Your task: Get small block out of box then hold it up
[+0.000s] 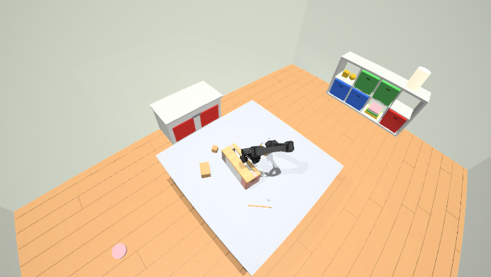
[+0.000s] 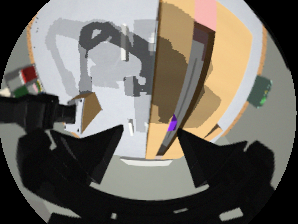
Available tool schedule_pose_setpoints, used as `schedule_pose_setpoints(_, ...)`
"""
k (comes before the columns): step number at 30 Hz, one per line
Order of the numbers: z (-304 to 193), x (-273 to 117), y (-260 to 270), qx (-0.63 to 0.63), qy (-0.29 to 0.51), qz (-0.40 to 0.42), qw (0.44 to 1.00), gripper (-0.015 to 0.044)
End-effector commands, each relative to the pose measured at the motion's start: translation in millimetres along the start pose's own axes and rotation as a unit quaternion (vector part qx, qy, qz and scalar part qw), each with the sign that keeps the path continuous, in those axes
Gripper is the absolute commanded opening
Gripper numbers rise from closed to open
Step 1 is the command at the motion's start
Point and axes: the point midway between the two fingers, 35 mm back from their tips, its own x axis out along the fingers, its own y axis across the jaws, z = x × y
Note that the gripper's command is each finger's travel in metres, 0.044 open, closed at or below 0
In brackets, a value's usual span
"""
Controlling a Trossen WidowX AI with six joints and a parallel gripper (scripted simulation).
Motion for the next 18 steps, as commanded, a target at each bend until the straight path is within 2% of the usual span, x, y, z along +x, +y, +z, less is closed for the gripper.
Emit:
schedule_pose_setpoints(1, 2, 9, 1, 0.002, -0.002, 0.005, 1.0, 0.04)
schedule_pose_setpoints(18, 12, 35, 2, 0.002, -0.003, 0.004, 1.0, 0.04)
